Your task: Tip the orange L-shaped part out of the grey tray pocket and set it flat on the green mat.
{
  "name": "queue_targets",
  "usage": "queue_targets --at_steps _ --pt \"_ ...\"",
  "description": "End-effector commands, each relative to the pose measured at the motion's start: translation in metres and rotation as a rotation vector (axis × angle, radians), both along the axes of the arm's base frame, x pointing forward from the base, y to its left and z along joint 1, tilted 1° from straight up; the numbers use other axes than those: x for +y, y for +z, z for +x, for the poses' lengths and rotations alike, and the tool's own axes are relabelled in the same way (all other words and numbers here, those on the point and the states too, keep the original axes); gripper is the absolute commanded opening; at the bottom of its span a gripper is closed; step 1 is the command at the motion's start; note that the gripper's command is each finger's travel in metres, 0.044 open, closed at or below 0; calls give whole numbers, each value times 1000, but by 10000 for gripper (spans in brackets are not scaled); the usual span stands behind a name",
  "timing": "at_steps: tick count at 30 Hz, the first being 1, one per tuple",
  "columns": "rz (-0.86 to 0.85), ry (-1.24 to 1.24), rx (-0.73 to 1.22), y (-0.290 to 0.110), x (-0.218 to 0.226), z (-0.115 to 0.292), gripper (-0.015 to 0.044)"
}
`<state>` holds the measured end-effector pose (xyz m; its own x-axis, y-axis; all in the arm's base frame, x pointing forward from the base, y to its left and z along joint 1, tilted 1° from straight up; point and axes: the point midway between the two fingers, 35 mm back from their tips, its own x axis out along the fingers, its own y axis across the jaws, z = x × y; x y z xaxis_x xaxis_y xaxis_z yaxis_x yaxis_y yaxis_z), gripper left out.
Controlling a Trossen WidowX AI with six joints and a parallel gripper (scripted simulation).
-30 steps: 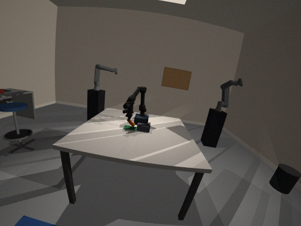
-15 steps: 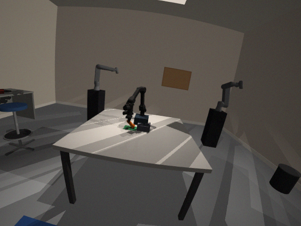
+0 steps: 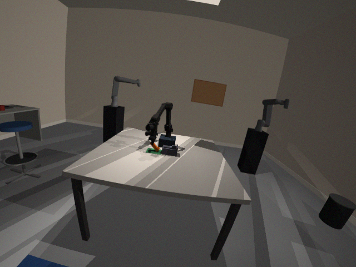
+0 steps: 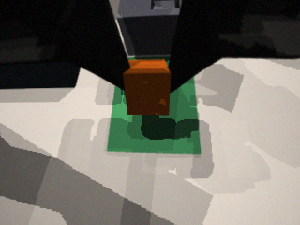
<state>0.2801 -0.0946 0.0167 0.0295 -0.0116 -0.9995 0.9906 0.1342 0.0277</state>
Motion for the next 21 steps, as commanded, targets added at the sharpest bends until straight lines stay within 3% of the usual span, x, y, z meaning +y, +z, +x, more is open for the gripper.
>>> queue_targets --at_steps 1,6,10,13,21 --pt "0 0 0 0 0 0 157" --pt "0 0 0 8 0 1 289" --pt "1 2 -2 49 -1 2 394" --pt "2 4 -2 86 1 -2 400" --pt "-4 0 -13 84 0 0 400"
